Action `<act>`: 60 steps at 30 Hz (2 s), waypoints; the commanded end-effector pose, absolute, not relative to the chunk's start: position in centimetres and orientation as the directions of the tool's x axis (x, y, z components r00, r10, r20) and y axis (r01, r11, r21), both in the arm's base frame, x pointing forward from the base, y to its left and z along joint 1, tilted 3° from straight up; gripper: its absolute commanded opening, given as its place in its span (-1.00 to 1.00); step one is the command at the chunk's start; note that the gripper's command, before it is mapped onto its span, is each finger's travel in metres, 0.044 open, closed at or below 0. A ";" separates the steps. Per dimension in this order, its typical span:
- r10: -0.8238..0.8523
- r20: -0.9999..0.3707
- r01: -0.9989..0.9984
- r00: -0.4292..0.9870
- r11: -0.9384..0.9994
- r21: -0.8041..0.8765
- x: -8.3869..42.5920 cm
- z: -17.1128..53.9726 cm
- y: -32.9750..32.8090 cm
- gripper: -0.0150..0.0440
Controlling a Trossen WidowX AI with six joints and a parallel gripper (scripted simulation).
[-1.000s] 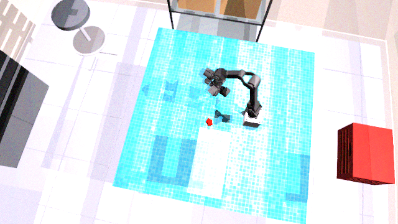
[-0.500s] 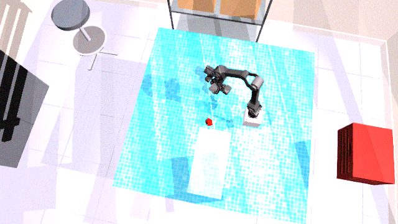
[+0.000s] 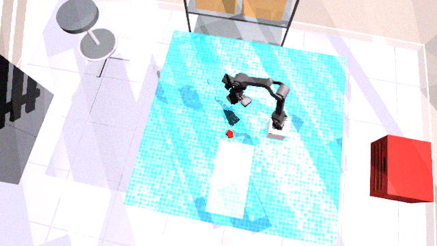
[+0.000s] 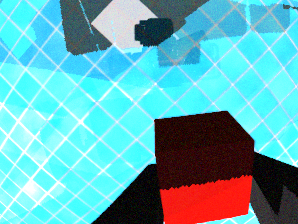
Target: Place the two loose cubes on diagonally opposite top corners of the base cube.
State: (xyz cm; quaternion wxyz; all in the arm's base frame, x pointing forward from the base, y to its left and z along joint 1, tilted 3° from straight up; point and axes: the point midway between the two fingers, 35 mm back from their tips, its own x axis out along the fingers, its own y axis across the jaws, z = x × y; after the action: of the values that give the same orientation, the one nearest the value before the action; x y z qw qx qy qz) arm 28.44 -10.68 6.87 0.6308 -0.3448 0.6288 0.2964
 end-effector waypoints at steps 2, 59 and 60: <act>-0.061 -0.998 -0.719 0.034 0.692 -0.067 28.9 6.8 -9.6 -0.14; -0.049 -0.998 0.662 0.035 0.750 -0.014 30.5 5.2 4.1 -0.14; -0.049 -0.998 0.681 0.035 0.732 -0.013 30.5 5.2 4.3 -0.14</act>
State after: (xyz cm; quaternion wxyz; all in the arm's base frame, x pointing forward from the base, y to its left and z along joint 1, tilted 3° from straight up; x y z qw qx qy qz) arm 30.55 3.58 5.33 0.6850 0.2174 0.6522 -0.2413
